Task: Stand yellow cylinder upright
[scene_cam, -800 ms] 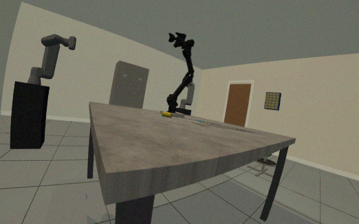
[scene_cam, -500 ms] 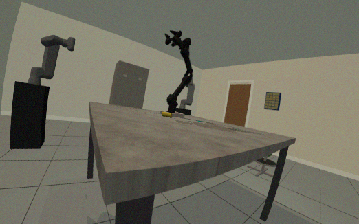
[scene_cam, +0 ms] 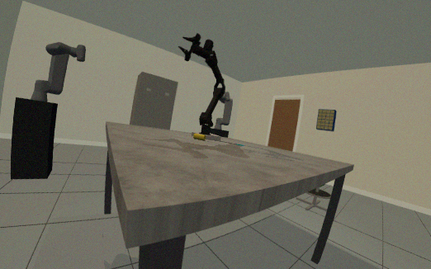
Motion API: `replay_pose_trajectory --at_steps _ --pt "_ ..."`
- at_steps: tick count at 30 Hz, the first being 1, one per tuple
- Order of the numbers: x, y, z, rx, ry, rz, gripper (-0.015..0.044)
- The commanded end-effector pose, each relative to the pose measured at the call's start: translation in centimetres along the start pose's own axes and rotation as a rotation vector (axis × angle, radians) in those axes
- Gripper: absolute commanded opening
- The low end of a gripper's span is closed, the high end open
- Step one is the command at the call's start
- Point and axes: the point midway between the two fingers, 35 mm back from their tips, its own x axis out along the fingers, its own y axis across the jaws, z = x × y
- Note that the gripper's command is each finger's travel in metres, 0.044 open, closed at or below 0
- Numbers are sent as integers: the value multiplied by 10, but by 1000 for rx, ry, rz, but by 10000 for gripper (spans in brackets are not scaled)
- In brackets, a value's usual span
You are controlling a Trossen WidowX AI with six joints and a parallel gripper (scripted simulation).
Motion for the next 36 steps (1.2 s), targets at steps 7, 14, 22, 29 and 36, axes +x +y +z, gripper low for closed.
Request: replay_pose_trajectory --at_steps 7,14,22,29,36 --pt "8 -27 -127 -563 414 33 309" --pt "-16 -53 -214 -977 719 177 309" --pt "-67 -89 -295 -1416 1047 466 309" --pt "-126 -126 -343 -1745 1303 829 309" --pt "-189 -167 -369 -1987 1521 1296 309"
